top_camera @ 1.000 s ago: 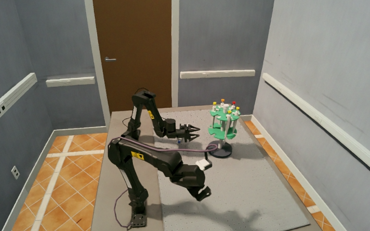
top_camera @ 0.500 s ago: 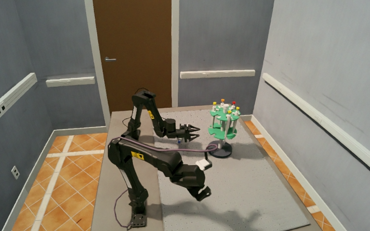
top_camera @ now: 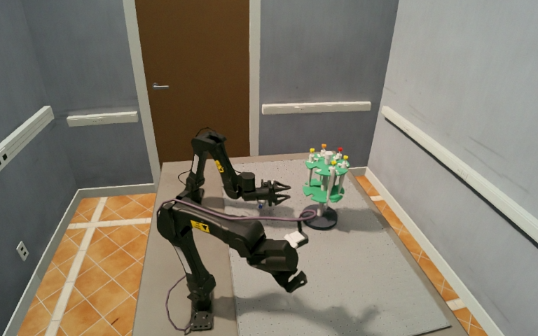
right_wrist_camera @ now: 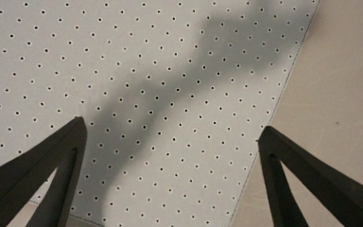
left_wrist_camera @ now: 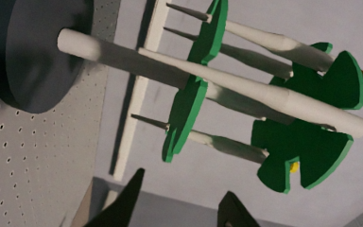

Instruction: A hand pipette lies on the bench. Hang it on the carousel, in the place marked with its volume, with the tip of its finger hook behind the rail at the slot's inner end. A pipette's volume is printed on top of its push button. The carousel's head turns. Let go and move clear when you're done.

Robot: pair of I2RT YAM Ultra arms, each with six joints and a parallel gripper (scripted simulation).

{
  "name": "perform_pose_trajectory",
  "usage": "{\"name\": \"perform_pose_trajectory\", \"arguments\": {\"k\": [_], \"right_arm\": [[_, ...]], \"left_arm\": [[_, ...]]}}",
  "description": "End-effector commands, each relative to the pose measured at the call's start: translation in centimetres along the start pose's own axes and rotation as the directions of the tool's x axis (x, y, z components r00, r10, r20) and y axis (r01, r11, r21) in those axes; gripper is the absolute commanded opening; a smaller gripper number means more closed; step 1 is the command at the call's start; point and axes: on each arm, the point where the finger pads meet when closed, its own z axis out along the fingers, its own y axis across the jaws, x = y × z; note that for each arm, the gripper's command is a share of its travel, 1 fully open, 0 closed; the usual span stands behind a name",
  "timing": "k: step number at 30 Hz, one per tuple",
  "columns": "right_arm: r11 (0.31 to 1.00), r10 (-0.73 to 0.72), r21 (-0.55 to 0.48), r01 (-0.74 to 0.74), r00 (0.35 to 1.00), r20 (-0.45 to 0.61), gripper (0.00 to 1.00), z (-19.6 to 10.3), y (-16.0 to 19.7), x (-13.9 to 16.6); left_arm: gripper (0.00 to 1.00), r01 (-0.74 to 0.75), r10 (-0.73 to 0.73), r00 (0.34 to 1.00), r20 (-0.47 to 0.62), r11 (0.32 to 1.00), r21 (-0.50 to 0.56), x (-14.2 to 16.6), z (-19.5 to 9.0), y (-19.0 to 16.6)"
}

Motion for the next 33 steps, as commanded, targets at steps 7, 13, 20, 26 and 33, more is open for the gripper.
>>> {"name": "perform_pose_trajectory", "arguments": {"k": [7,13,20,26,33], "right_arm": [[1.000,-0.010,0.007,0.010,1.000,0.028,1.00,-0.3,-0.4,-0.6],[1.000,-0.010,0.007,0.010,1.000,0.028,1.00,-0.3,-0.4,-0.6],[1.000,-0.010,0.007,0.010,1.000,0.028,1.00,-0.3,-0.4,-0.6],[1.000,-0.010,0.007,0.010,1.000,0.028,1.00,-0.3,-0.4,-0.6],[1.000,-0.010,0.007,0.010,1.000,0.028,1.00,-0.3,-0.4,-0.6]], "left_arm": [[0.49,-0.003,0.003,1.000,-0.001,1.000,0.003,0.0,-0.1,-0.6],[0.49,-0.003,0.003,1.000,-0.001,1.000,0.003,0.0,-0.1,-0.6],[0.49,-0.016,0.016,1.000,0.001,1.000,-0.004,0.0,1.6,-0.3],[0.49,-0.016,0.016,1.000,0.001,1.000,-0.004,-0.1,2.6,-0.3],[0.49,-0.016,0.016,1.000,0.001,1.000,-0.004,-0.1,3.4,-0.3]]}}
